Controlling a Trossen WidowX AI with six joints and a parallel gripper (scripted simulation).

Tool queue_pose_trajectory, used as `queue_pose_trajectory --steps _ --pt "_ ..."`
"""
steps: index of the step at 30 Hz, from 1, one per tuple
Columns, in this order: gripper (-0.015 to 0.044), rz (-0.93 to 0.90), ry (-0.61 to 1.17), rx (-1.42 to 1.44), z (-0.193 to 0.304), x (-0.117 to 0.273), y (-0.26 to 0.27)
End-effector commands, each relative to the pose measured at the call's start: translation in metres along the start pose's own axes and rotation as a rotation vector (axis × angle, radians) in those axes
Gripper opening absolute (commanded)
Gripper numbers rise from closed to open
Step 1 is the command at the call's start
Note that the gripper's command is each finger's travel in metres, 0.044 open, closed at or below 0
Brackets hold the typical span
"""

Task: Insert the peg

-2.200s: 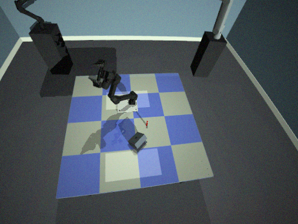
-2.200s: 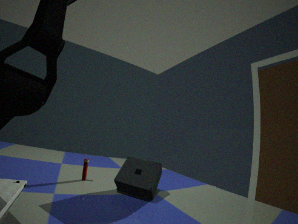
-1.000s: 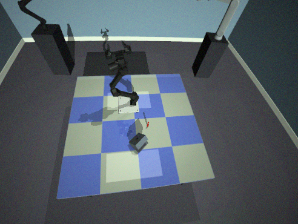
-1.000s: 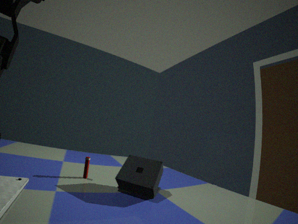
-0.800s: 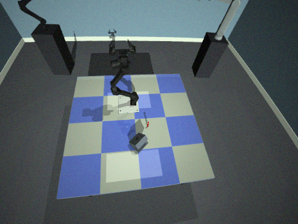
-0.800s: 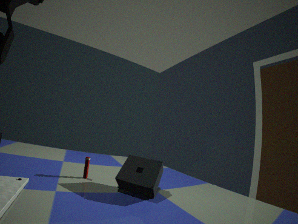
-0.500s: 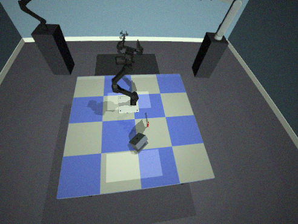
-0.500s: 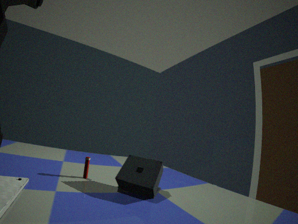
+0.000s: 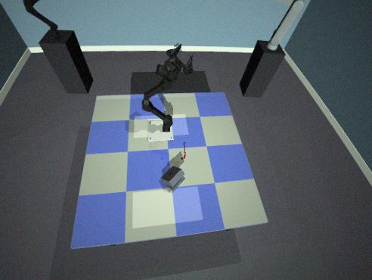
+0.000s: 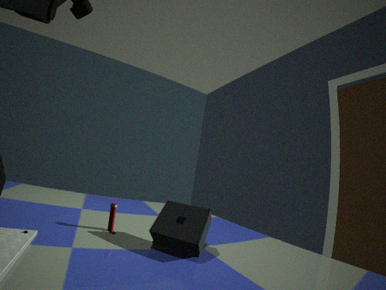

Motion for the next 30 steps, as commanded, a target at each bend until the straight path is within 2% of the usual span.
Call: queue_pose_trajectory --steps 1,16,30 --pt "0.044 0.066 0.055 0.124 0.019 -0.004 -0.025" --pt "0.044 0.209 0.144 0.412 0.045 -0.005 -0.09" --pt "0.044 0.443 0.368 0.815 0.063 0.012 -0.185"
Point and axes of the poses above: the point midway between the two fingers, 35 mm back from their tips, its own x axis back along the fingers, its own y axis across the jaws, z = x × y, the point moved 1 cm from there along x, back along the fingers, and after that the axes turned 4 degrees about -x, right-handed, at the moved point
